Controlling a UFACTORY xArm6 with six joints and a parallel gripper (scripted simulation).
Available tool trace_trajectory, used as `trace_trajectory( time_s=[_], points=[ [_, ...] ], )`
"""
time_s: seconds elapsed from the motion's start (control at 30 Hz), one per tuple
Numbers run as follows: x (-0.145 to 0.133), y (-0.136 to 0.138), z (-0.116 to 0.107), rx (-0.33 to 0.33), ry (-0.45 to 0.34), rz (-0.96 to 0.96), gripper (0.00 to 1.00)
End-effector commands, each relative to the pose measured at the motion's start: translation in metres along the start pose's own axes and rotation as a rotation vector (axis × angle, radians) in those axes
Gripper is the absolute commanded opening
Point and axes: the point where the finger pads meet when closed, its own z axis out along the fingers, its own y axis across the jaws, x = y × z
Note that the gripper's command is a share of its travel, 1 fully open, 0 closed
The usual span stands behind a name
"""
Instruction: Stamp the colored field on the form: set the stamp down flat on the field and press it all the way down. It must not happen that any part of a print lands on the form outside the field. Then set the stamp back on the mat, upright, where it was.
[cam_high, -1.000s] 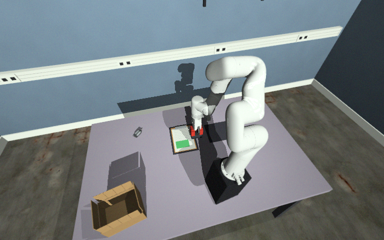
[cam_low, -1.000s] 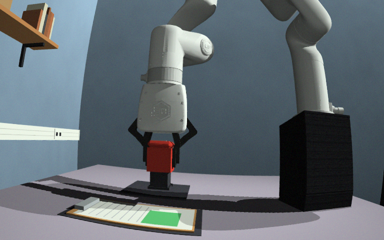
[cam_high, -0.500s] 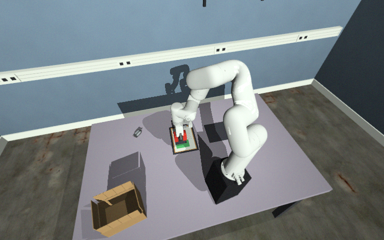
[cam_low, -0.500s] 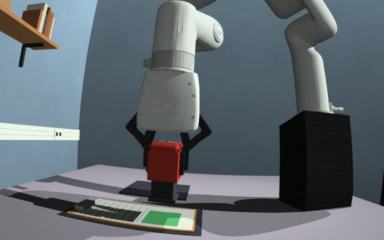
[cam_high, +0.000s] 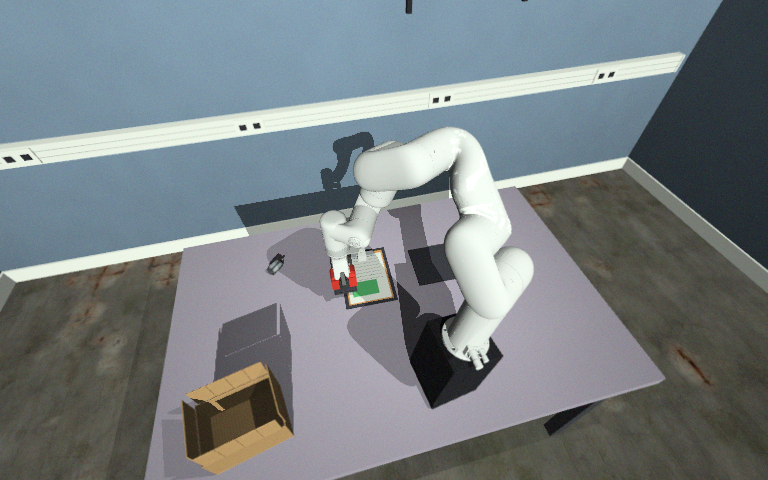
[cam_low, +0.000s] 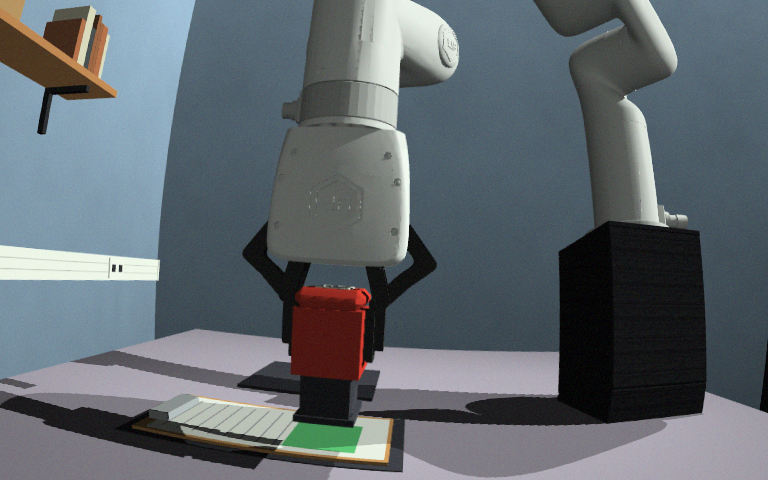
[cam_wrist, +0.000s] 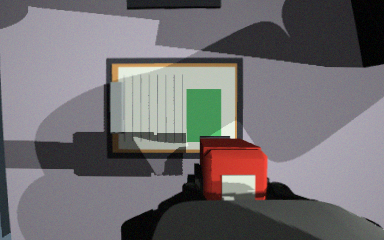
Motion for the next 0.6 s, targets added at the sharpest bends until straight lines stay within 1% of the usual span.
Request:
trace_trajectory(
  time_s=[0.0,0.13,0.27,0.33,0.47,0.57],
  points=[
    [-0.002,-0.001,-0.001,0.002,-0.002,0.000,0.31],
    [0.000,-0.002,-0.001,0.002,-0.002,0.000,0.31],
    [0.020,-0.005,-0.001,0.002,-0.002,0.000,0.31],
    [0.020,-0.005,-0.001,0.002,-0.002,0.000,0.31],
    [0.048,-0.010,-0.002,0.002,-0.002,0.000,0.31],
    [0.063,-0.013,-0.002,0.002,-0.002,0.000,0.31]
  ],
)
